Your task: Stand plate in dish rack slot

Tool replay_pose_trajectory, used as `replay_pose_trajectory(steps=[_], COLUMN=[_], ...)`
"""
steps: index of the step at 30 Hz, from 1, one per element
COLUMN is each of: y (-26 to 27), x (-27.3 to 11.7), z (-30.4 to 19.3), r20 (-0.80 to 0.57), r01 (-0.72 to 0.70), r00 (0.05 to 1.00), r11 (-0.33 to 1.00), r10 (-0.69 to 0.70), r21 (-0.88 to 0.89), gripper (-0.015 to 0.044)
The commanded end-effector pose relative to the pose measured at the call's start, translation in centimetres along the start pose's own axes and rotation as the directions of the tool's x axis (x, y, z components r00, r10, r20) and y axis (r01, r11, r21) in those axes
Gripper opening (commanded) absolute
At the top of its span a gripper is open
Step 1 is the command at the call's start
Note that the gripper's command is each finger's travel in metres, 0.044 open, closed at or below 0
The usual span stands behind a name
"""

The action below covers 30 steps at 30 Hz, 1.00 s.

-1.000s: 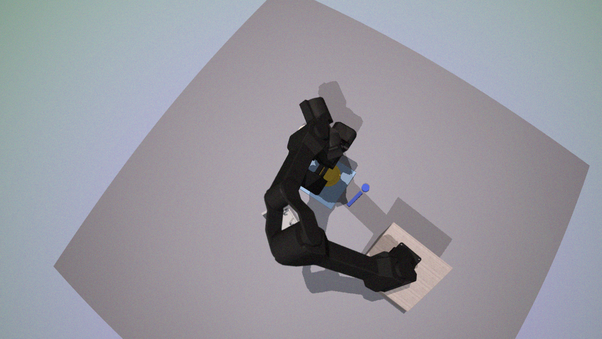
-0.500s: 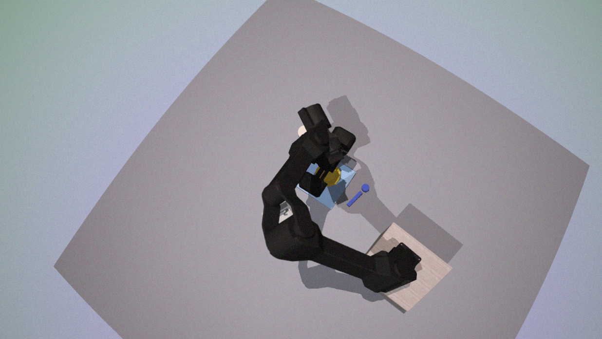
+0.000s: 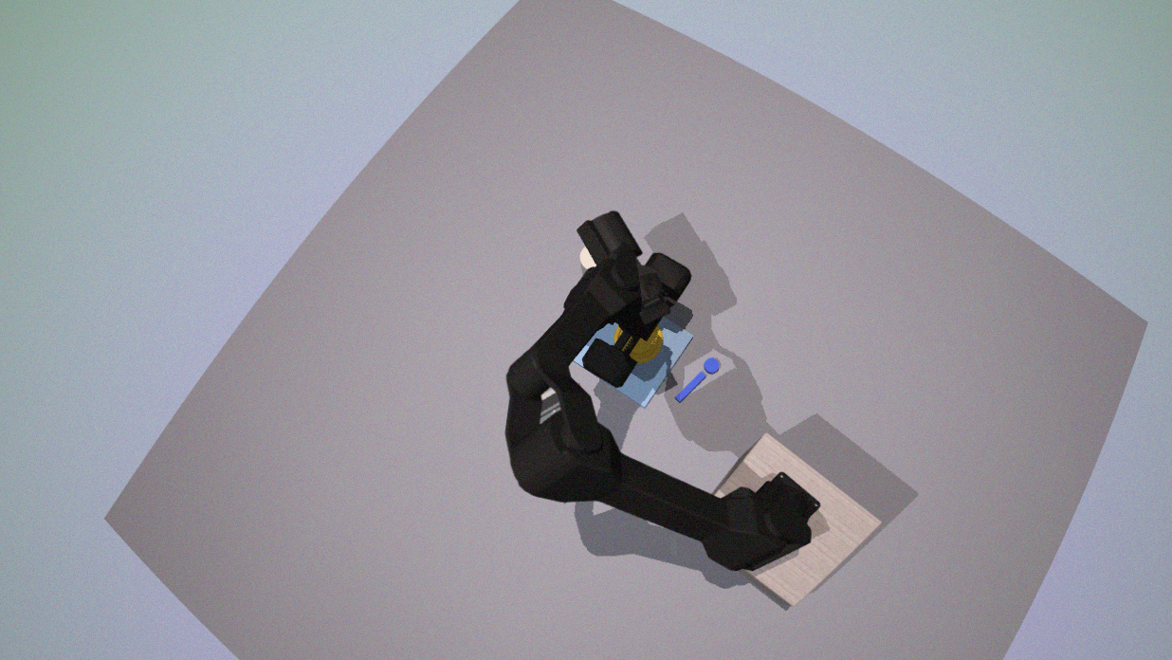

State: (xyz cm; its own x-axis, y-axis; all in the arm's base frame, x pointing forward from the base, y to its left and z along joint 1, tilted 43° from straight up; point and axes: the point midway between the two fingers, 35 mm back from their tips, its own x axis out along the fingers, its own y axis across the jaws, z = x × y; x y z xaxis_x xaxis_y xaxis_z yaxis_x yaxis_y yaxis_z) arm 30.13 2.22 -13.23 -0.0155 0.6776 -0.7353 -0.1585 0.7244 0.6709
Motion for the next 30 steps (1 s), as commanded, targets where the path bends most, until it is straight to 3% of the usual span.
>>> replay_pose_trajectory(steps=[1,20,30], y=[0.0,0.0,0.0], x=[0.8,2.3,2.3], z=[-0.2,-0.2,-0.2], r20=[-0.003,-0.003,-0.003], r01=[-0.006,-0.008,-0.008], r00=[1.0,1.0,1.0], r11=[1.0,1.0,1.0], r10=[0.006,0.008,0.008], r21=[0.008,0.008,0.008], gripper=[0.04,0.039,0.0323])
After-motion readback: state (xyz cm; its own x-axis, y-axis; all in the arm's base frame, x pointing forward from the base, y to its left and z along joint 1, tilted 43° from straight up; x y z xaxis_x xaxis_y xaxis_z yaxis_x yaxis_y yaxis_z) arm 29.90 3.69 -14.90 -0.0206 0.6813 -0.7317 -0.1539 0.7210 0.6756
